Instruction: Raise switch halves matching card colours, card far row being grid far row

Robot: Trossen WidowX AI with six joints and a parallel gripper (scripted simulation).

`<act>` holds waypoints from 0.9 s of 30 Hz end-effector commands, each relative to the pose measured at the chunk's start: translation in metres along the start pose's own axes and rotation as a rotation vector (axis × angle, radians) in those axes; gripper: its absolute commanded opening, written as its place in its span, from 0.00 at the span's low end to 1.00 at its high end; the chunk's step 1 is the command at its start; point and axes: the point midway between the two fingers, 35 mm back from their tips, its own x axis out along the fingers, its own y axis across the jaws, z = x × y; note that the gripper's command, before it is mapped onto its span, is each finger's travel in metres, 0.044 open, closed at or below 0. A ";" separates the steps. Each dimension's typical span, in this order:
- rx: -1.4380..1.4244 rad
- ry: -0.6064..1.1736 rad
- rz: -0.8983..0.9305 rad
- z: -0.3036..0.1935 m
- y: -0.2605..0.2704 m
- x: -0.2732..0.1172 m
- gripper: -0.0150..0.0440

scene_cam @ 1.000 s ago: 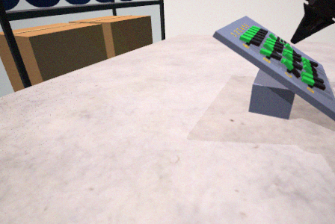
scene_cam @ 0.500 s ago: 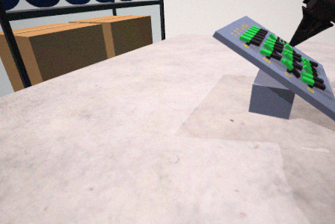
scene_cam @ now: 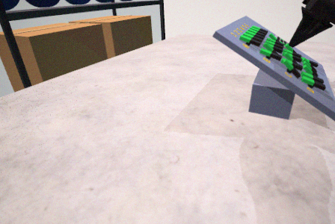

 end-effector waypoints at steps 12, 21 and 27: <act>0.004 -0.003 0.004 0.000 0.000 0.002 0.25; 0.004 -0.003 0.004 0.000 0.000 0.004 0.25; 0.004 -0.003 0.004 0.000 0.000 0.004 0.25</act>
